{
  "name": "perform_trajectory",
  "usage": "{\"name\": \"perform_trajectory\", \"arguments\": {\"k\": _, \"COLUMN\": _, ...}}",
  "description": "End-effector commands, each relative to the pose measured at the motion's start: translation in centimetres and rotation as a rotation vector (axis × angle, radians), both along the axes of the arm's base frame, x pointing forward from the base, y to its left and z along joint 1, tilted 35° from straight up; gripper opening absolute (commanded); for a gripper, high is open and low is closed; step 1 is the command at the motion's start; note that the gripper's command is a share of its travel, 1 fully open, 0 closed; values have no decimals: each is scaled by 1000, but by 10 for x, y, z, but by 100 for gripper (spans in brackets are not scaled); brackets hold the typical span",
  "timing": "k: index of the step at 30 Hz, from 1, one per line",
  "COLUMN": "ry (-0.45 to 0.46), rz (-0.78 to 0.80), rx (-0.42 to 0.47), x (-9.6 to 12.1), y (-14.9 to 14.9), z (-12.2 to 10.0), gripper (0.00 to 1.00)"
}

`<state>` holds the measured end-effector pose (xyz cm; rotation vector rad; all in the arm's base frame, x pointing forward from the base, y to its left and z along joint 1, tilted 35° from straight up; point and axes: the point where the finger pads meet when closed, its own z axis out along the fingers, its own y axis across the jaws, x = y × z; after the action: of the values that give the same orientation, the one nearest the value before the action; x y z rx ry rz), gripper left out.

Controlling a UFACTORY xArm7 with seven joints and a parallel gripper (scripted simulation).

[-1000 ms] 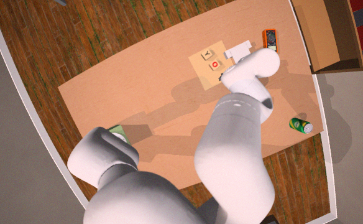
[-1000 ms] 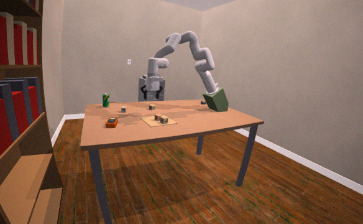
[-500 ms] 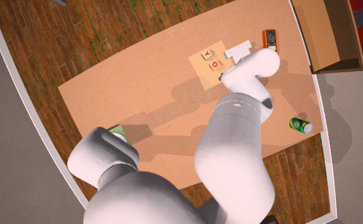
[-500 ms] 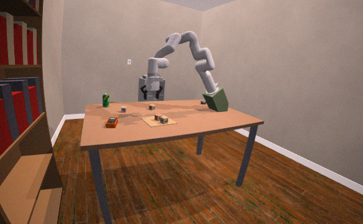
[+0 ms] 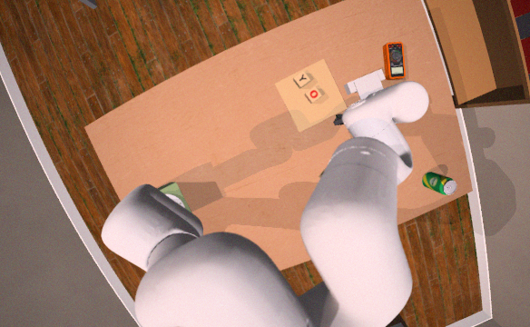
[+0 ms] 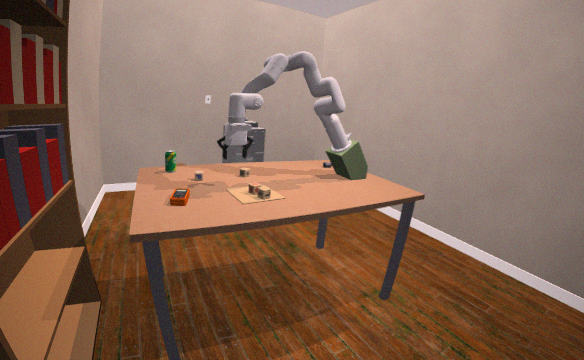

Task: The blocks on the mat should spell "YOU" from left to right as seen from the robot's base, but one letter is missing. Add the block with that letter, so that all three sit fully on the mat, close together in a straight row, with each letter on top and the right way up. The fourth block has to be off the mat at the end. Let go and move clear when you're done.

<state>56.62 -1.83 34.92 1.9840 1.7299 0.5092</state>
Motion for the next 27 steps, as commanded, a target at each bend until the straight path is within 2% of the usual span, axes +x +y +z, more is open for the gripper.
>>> {"name": "perform_trajectory", "arguments": {"k": 1, "ry": 19, "rz": -45, "rx": 16, "x": 23, "y": -40, "z": 15, "gripper": 100}}
{"name": "perform_trajectory", "arguments": {"k": 2, "ry": 19, "rz": -45, "rx": 16, "x": 23, "y": -40, "z": 15, "gripper": 100}}
{"name": "perform_trajectory", "arguments": {"k": 4, "ry": 29, "rz": -80, "rx": 28, "x": 39, "y": -78, "z": 28, "gripper": 100}}
{"name": "perform_trajectory", "arguments": {"k": 17, "ry": 22, "rz": -100, "rx": 48, "x": 79, "y": -193, "z": 70, "gripper": 100}}
{"name": "perform_trajectory", "arguments": {"k": 19, "ry": 22, "rz": -100, "rx": 48, "x": 79, "y": -193, "z": 70, "gripper": 100}}
{"name": "perform_trajectory", "arguments": {"k": 22, "ry": 4, "rz": -50, "rx": 34, "x": 93, "y": -231, "z": 86, "gripper": 100}}
{"name": "perform_trajectory", "arguments": {"k": 27, "ry": -13, "rz": 34, "rx": 3, "x": 106, "y": -254, "z": 96, "gripper": 100}}
